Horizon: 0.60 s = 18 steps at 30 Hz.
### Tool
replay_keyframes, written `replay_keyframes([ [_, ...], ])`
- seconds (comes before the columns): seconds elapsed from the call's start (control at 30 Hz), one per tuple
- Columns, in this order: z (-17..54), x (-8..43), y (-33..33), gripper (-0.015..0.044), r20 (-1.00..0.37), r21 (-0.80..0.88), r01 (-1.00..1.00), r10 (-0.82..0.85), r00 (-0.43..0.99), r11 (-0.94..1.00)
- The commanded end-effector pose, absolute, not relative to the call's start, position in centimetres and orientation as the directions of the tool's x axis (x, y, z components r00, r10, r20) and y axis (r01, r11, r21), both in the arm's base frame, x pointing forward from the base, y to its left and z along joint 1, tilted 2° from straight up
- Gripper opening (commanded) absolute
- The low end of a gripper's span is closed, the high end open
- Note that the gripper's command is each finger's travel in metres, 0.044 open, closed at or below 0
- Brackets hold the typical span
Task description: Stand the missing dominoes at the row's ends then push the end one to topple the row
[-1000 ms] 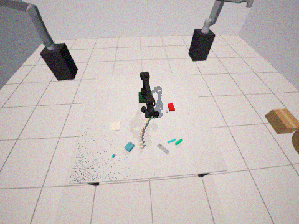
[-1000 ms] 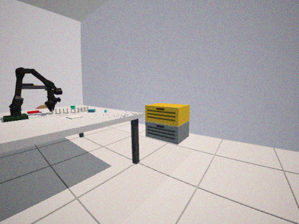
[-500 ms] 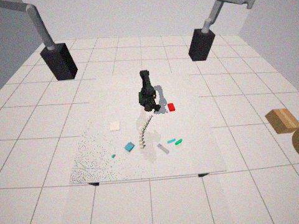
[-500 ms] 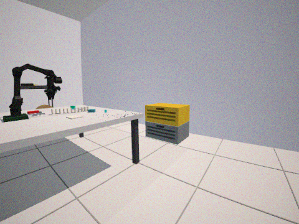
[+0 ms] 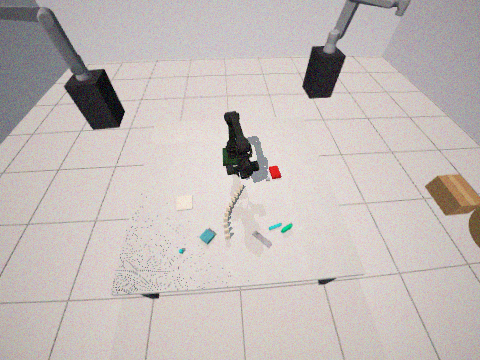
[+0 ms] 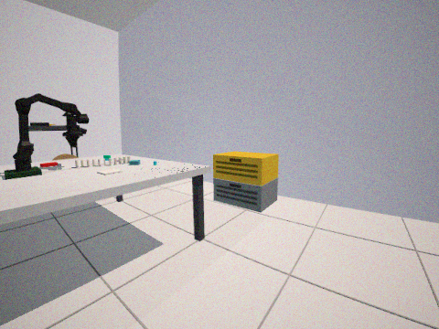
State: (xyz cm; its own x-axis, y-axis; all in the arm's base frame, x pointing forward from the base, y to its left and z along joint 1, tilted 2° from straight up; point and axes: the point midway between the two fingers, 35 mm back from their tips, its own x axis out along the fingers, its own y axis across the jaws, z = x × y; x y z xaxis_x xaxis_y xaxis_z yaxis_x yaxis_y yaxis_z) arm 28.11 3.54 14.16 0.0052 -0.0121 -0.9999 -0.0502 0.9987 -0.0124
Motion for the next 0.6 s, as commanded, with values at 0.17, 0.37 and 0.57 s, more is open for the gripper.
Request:
replay_keyframes([
  [0.17, 10.3, 25.7, 4.7, 0.0, -1.0, -0.011, -0.839, -0.015, 0.003, 0.544],
  [0.37, 10.3, 25.7, 4.7, 0.0, -1.0, -0.011, -0.839, -0.015, 0.003, 0.544],
  [0.57, 10.3, 25.7, 4.7, 0.0, -1.0, -0.011, -0.839, -0.015, 0.003, 0.544],
])
